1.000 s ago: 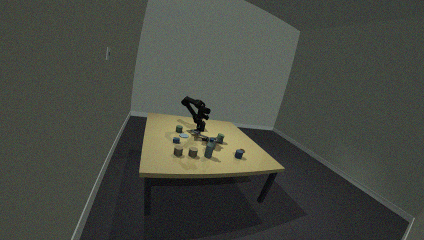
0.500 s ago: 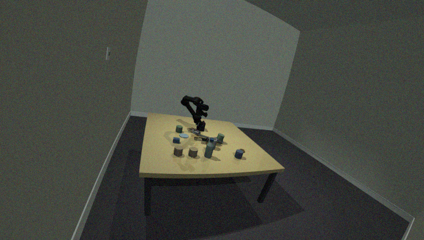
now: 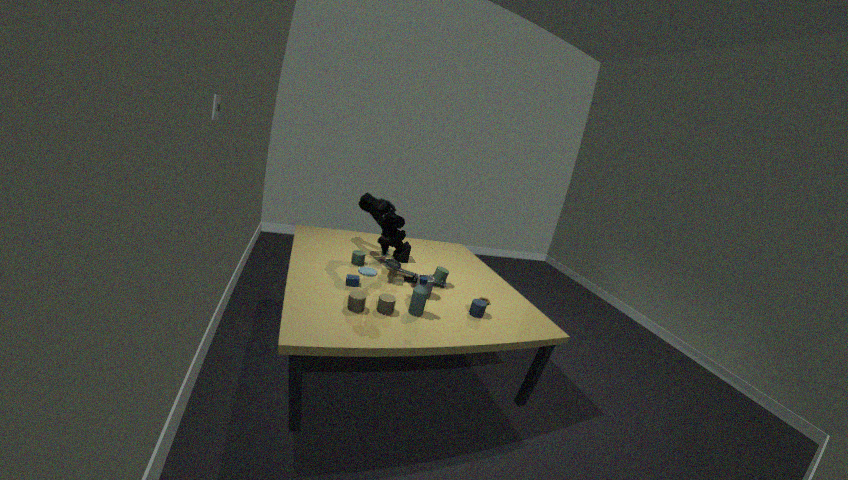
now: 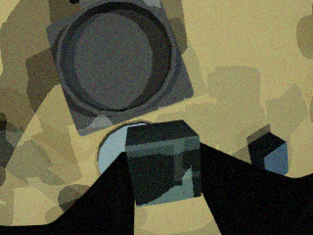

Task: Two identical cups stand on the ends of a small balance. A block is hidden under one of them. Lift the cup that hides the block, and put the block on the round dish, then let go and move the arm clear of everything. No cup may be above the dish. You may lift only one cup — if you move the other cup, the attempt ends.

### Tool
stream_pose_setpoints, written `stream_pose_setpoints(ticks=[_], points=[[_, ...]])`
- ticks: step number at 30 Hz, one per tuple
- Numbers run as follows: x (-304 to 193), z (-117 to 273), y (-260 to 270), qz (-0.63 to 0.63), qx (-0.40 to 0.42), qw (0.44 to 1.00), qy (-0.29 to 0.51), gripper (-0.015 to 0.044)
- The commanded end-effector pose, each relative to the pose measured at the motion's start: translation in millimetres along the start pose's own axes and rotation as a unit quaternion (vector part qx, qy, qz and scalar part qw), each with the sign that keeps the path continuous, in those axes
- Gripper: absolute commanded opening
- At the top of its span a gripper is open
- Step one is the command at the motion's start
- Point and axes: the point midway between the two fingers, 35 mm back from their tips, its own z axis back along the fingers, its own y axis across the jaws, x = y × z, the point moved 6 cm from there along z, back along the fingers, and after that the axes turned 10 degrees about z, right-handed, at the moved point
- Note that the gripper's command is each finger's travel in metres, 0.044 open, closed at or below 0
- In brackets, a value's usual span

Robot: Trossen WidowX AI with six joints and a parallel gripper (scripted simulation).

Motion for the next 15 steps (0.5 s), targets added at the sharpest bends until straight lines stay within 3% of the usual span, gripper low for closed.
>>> stream_pose_setpoints(ticks=[1, 15], points=[[-10.8, -8.0, 2.2, -0.003, 0.003, 1.000, 0.004, 0.0000], [-51.2, -35.5, 11.6, -0.016, 0.020, 0.999, 0.022, 0.0000]])
